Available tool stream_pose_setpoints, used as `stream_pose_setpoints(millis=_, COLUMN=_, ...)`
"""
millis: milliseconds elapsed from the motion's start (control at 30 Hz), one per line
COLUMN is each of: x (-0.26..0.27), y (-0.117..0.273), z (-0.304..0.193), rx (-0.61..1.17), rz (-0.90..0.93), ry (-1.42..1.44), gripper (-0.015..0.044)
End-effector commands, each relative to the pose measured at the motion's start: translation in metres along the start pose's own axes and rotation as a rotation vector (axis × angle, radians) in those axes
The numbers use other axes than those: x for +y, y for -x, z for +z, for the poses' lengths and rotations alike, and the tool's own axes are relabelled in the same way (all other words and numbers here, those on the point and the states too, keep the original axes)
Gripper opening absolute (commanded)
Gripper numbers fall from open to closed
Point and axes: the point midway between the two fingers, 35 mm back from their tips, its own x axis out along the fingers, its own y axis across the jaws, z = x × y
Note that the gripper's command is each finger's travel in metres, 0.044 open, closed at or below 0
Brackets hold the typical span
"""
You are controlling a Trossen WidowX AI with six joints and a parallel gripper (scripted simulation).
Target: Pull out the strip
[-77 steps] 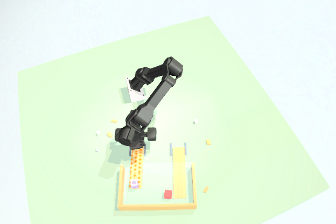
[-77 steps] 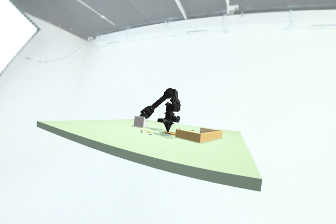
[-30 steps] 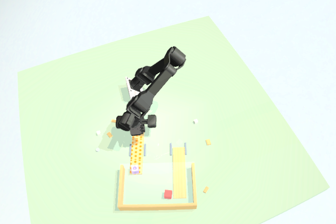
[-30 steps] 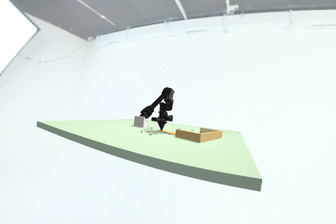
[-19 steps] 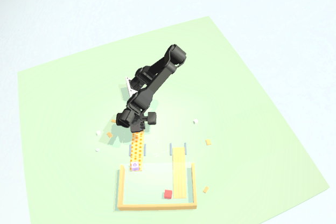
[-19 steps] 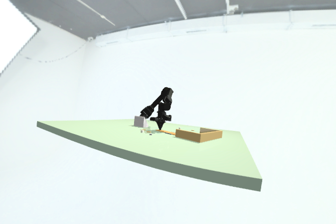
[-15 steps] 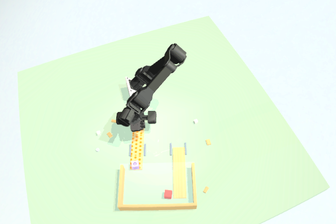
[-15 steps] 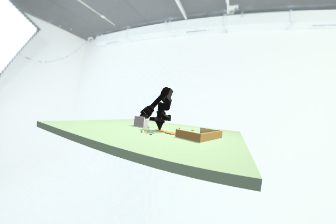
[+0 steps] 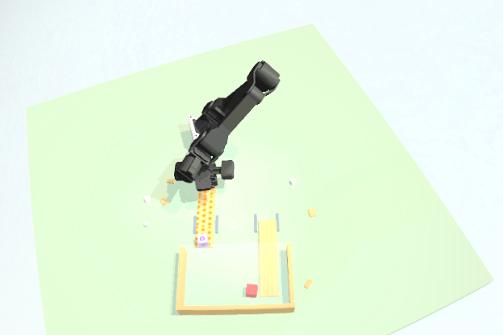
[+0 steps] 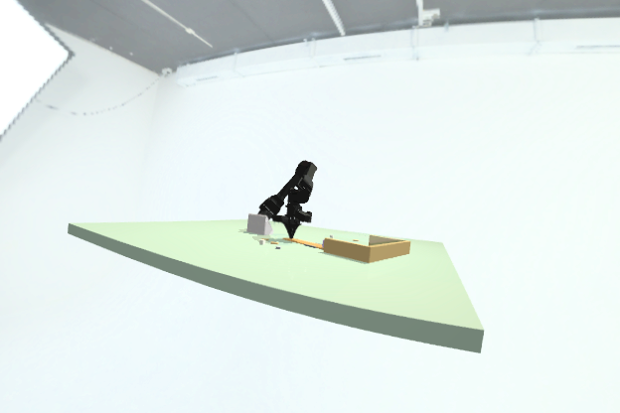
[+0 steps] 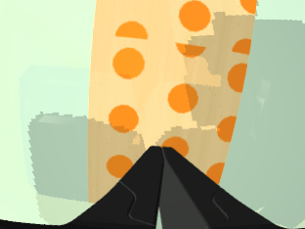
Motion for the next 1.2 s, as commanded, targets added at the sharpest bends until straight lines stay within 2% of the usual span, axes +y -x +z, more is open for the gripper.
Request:
stream_pose_setpoints(millis=0, x=-0.0003, y=-0.0044, z=-0.0148, rx=0.027, rz=-0.003, ry=-0.006, gripper=0.0000)
stream_pose_setpoints(millis=1167, x=-0.0005, y=-0.0042, z=-0.0244, rx=0.028, rz=-0.003, ry=-0.006, gripper=0.0000)
